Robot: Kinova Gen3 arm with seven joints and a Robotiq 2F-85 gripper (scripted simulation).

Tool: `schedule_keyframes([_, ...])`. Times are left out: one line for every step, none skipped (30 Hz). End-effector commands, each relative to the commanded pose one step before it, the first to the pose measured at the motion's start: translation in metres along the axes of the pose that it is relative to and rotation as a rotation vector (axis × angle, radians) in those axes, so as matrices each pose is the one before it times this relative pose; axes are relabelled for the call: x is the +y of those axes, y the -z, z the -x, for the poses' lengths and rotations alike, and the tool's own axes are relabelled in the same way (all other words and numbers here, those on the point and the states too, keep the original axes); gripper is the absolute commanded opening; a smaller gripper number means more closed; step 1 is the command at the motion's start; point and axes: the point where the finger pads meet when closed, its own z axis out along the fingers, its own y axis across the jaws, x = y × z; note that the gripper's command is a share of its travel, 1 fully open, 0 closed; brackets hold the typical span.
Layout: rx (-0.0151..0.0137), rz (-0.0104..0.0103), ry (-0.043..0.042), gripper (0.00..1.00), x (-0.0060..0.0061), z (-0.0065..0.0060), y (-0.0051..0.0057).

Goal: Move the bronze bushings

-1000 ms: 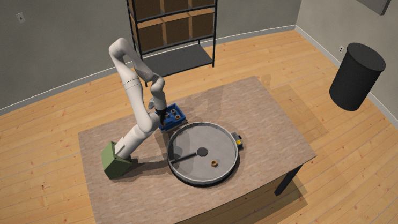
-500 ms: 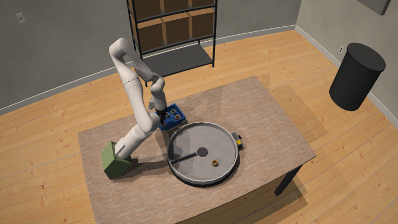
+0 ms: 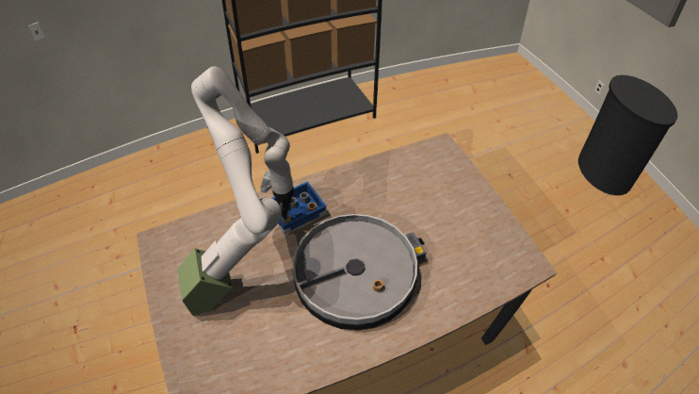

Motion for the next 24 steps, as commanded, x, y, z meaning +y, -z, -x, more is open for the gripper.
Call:
schedule_keyframes([0.00037,0.00075,0.00002,0.39,0.00021,-0.00010,0.00021])
schedule_keyframes([0.00000,0.00000,0.00000,0.39,0.00000,0.00000,0.00000])
schedule_keyframes([0.00000,0.00000,0.00000,0.39,0.00000,0.00000,0.00000])
schedule_keyframes([0.00000,0.00000,0.00000,0.39,0.00000,0.00000,0.00000])
schedule_keyframes([0.00000,0.00000,0.00000,0.39,0.00000,0.00000,-0.00002])
schedule_keyframes([0.00000,0.00000,0.00000,0.39,0.00000,0.00000,-0.00014])
schedule_keyframes([0.00001,0.00000,0.00000,0.39,0.00000,0.00000,-0.00034])
schedule_keyframes([0.00001,0.00000,0.00000,0.39,0.00000,-0.00001,-0.00059])
schedule_keyframes([0.00001,0.00000,0.00000,0.39,0.00000,0.00000,-0.00086])
schedule_keyframes([0.00000,0.00000,0.00000,0.39,0.00000,0.00000,-0.00113])
schedule_keyframes([-0.00002,0.00000,-0.00001,0.39,-0.00001,0.00001,-0.00136])
schedule_keyframes([0.00001,0.00000,0.00000,0.39,0.00000,-0.00001,-0.00158])
schedule_keyframes([0.00001,0.00000,0.00000,0.39,0.00000,-0.00001,-0.00173])
schedule_keyframes([0.00000,0.00000,0.00000,0.39,0.00000,0.00000,0.00000])
schedule_keyframes([0.00000,0.00000,0.00000,0.39,0.00000,0.00000,0.00000])
schedule_keyframes([-0.00002,0.00001,0.00000,0.39,-0.00001,0.00001,-0.00180])
schedule_keyframes([0.00002,-0.00001,0.00000,0.39,0.00000,-0.00001,-0.00184])
schedule_keyframes([0.00000,0.00000,0.00000,0.39,0.00000,0.00000,-0.00177])
schedule_keyframes([-0.00002,0.00001,0.00000,0.39,-0.00001,0.00001,-0.00163])
schedule_keyframes([0.00002,-0.00001,0.00000,0.39,0.00000,-0.00001,-0.00147])
schedule_keyframes([0.00000,0.00000,0.00000,0.39,0.00000,0.00000,-0.00121])
schedule_keyframes([-0.00001,0.00000,0.00000,0.39,0.00000,0.00000,-0.00093])
schedule_keyframes([-0.00001,0.00000,0.00000,0.39,0.00000,0.00000,-0.00064])
schedule_keyframes([-0.00001,0.00000,0.00000,0.39,0.00000,0.00000,-0.00037])
